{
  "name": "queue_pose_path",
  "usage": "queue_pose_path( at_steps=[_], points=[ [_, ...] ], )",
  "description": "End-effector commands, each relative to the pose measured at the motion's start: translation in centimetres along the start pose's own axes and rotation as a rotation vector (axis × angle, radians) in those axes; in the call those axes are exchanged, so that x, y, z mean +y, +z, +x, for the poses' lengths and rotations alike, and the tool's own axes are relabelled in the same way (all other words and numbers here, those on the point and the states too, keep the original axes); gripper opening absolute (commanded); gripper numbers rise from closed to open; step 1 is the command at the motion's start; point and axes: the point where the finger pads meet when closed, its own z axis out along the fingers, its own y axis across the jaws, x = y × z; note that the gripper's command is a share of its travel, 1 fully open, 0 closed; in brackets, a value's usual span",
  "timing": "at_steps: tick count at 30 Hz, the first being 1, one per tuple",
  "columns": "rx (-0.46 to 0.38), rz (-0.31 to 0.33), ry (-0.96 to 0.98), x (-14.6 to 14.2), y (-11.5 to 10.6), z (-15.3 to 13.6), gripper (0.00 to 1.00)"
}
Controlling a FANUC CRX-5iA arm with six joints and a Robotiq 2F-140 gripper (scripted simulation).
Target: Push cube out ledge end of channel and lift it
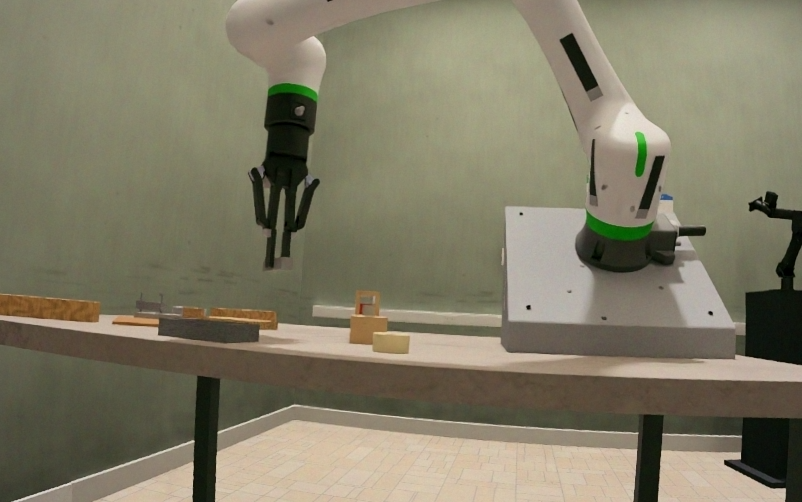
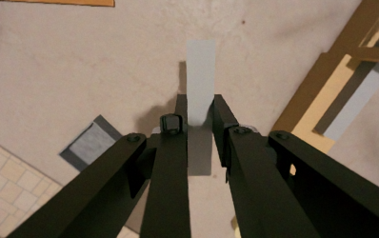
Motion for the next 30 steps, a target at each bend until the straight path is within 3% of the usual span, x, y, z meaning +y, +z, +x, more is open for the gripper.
queue_pose_path(
  at_steps=[1, 18, 21, 25, 27, 29, 30],
  points=[
    [0.001, 0.001, 0.0, 0.0, -0.1, 0.0, 0.1],
    [0.001, 0.001, 0.02, 0.5, -0.2, -0.5, 0.1],
    [0.0, 0.002, 0.187, 4.8, -0.5, -4.7, 0.1],
    [0.0, 0.001, 0.422, 8.9, -0.1, -7.8, 0.1],
    [0.001, 0.001, 0.451, 10.9, 0.0, -9.4, 0.1],
    [0.001, 0.001, 0.451, 10.9, 0.0, -9.4, 0.1],
    [0.001, 0.001, 0.451, 12.9, 0.1, -11.1, 0.1]
  ],
)
